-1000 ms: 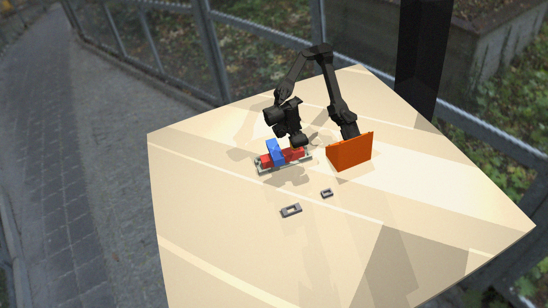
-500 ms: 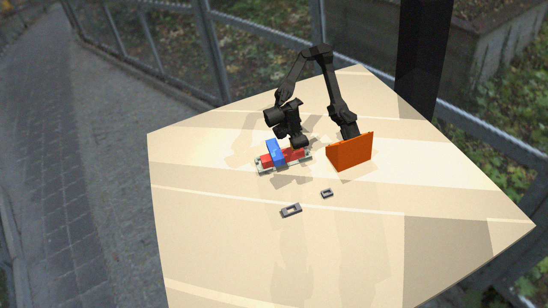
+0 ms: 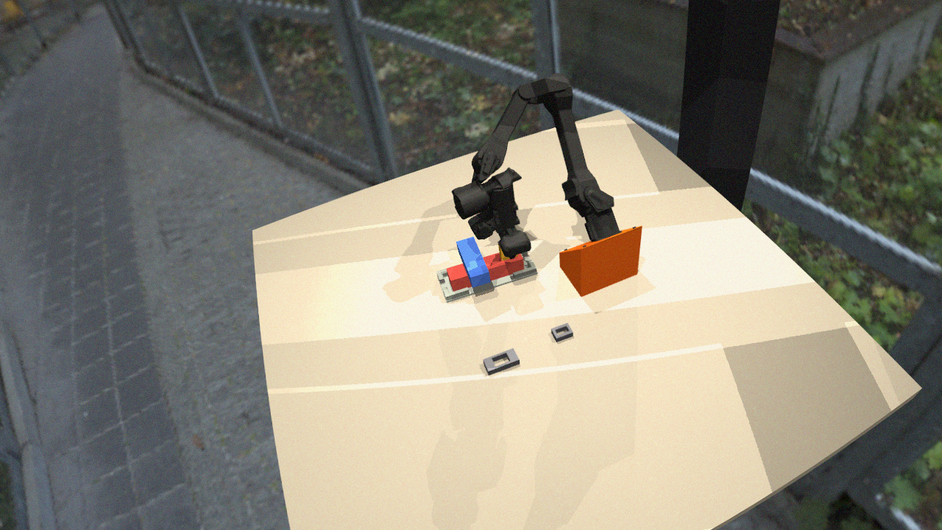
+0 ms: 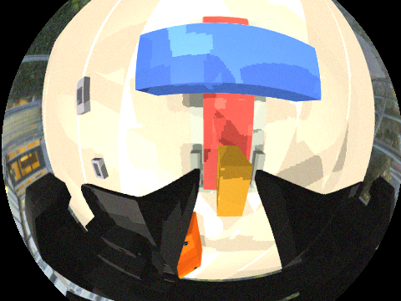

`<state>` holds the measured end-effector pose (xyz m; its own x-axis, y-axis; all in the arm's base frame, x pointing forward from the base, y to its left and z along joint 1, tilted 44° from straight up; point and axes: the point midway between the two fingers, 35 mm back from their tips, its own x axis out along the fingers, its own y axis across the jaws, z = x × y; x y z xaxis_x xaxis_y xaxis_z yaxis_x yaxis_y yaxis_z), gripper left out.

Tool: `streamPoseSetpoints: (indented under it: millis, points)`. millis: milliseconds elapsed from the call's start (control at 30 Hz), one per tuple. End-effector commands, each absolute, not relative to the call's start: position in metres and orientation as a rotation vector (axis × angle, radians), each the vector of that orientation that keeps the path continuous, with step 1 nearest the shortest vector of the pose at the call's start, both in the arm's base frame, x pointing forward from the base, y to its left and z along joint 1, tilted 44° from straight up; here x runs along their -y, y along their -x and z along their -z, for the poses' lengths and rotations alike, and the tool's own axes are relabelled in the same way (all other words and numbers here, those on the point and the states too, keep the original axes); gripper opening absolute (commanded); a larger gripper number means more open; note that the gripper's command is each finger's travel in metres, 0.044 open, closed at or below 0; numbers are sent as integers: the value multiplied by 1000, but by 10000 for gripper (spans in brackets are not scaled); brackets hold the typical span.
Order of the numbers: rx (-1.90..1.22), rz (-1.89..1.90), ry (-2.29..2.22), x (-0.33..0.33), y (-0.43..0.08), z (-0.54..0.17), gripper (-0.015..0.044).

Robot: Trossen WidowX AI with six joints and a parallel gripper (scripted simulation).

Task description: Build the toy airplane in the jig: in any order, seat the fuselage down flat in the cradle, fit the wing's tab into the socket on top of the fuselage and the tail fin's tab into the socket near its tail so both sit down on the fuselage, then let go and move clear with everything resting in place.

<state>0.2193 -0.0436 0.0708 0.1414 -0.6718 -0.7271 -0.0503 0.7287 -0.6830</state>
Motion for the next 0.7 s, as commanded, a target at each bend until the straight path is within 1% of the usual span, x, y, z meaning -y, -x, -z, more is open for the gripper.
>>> streamPoseSetpoints:
  millis: [0, 167, 367, 667]
  points:
    - [-1373, 499, 652, 43, -220, -71, 260]
    - [-1375, 494, 651, 36, -220, -77, 260]
    - [-1378, 493, 660, -17, -207, -134, 260]
    - [-1378, 494, 661, -19, -208, -135, 260]
